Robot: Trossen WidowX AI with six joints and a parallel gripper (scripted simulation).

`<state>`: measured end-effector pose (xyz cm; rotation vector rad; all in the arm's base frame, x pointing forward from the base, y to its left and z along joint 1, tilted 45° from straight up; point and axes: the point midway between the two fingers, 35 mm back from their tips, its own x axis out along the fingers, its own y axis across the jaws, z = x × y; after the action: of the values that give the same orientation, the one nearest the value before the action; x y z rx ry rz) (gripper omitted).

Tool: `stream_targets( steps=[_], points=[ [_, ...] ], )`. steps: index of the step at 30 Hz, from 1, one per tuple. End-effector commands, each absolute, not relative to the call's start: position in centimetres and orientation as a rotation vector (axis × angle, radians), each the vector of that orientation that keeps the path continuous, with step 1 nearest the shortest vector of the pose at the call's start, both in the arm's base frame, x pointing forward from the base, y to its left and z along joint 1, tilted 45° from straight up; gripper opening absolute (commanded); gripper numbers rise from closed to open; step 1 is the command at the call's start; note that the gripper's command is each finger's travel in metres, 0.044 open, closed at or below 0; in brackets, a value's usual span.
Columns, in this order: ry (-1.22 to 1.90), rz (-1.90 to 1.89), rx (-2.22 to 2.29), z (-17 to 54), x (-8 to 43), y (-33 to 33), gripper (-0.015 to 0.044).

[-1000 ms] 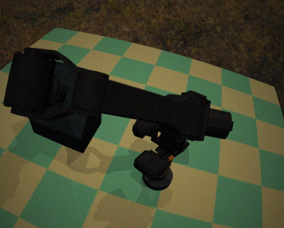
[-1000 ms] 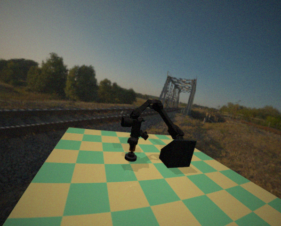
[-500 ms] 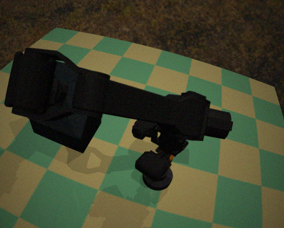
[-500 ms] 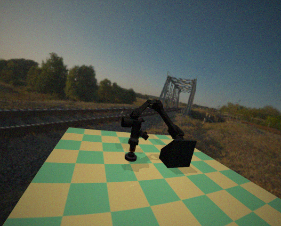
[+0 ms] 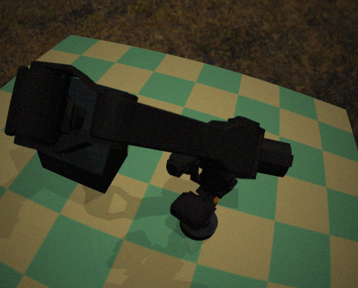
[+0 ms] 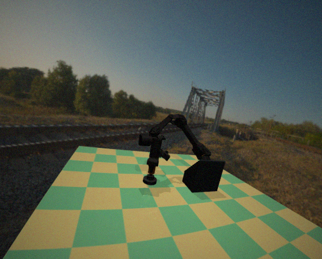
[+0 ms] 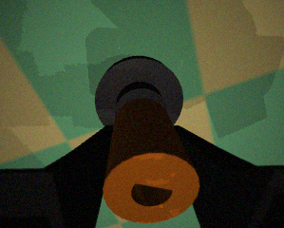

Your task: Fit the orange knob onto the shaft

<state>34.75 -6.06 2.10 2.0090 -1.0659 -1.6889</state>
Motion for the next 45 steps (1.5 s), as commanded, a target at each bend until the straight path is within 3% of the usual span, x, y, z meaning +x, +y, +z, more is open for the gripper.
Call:
stream_targets(
  steps=[1,16,24,45],
  points=[
    [-1.061,-1.689,2.008,1.95,34.74,-6.01,0.0000],
    [-1.052,-1.691,2.002,2.32,34.65,-5.67,0.0000],
    [-0.845,-1.722,1.875,2.32,34.93,-5.89,0.0000],
    [-0.845,-1.722,1.875,2.26,34.74,-5.86,0.0000]
  ],
)
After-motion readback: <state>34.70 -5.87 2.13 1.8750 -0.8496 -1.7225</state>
